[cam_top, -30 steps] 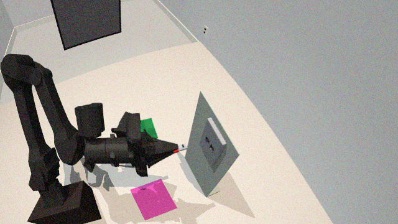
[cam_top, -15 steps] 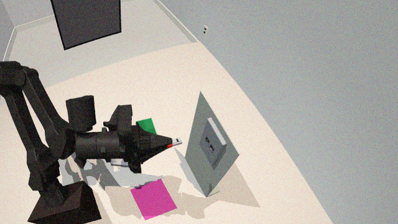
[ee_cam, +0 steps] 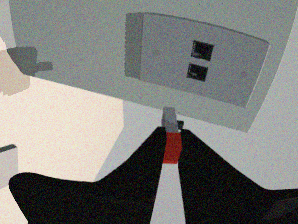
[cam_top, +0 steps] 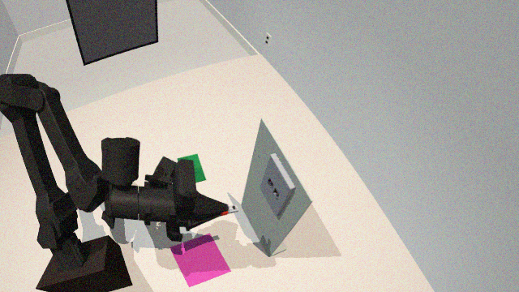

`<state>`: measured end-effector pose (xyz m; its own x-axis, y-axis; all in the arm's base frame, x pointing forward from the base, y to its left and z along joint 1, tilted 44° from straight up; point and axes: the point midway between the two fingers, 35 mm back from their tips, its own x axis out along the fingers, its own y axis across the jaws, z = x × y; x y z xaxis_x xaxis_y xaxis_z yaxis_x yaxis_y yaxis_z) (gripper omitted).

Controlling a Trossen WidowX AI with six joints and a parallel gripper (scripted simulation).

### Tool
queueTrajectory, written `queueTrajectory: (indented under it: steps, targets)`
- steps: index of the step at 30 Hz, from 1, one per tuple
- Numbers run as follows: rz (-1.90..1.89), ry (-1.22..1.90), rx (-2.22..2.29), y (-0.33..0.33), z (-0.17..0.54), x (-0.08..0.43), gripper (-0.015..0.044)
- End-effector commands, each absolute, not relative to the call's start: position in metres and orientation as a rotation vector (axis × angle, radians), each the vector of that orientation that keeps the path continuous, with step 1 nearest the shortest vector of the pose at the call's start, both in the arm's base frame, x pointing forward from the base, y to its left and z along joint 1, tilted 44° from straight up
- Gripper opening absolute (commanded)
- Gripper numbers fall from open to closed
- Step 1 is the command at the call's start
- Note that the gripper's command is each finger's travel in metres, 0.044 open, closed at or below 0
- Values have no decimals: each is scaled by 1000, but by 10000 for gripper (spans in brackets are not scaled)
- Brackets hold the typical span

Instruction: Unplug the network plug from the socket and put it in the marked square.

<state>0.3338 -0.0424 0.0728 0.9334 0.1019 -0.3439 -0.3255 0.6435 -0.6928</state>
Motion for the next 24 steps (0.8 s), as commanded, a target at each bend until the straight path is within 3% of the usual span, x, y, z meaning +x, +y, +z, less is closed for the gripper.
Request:
queueTrajectory:
  steps: [1,24]
  targets:
    - [325,313,-842,-33,56,332,0]
    - [805,415,-787,28,-31,293,0]
